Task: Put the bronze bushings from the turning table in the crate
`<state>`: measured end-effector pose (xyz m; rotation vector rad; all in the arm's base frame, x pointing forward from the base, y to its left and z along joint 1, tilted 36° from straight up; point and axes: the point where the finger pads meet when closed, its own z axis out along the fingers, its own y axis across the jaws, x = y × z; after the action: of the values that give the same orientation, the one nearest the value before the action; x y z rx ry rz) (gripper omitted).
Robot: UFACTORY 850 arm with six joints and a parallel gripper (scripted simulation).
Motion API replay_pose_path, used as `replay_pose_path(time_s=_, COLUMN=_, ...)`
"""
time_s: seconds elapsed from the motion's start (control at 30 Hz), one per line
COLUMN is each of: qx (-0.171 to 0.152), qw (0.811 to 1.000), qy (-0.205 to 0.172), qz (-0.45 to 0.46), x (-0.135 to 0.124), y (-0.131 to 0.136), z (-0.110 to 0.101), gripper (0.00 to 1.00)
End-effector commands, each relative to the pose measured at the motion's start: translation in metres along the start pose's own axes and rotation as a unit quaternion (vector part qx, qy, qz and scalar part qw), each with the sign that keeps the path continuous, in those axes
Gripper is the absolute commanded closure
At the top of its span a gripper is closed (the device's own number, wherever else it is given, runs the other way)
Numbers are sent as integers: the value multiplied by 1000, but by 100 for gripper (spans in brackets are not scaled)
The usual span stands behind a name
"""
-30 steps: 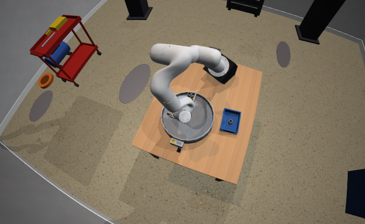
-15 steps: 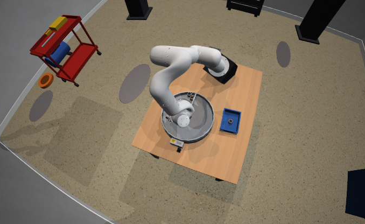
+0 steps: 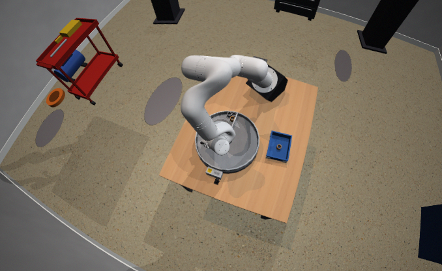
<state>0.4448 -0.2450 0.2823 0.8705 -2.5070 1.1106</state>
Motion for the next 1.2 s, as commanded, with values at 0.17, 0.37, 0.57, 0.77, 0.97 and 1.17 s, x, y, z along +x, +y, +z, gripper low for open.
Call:
replay_pose_path(time_s=0.17, qx=0, qw=1000, qy=0, qz=0, x=24, y=0, z=-29, gripper=90)
replay_pose_path(time_s=0.37, qx=0, qw=1000, qy=0, qz=1, x=26, y=0, z=-32, gripper=46)
replay_pose_path(time_s=0.57, qx=-13, qw=1000, qy=-8, qz=14, x=28, y=7, z=-28, gripper=46)
replay_pose_path(time_s=0.77, qx=-64, qw=995, qy=-40, qz=71, x=34, y=36, z=-17, gripper=46)
replay_pose_path(time_s=0.97, qx=-117, qw=980, qy=-75, qz=143, x=37, y=65, z=-10, gripper=46)
replay_pose_path(time_s=1.17, qx=-164, qw=955, qy=-109, qz=223, x=38, y=90, z=-6, gripper=46)
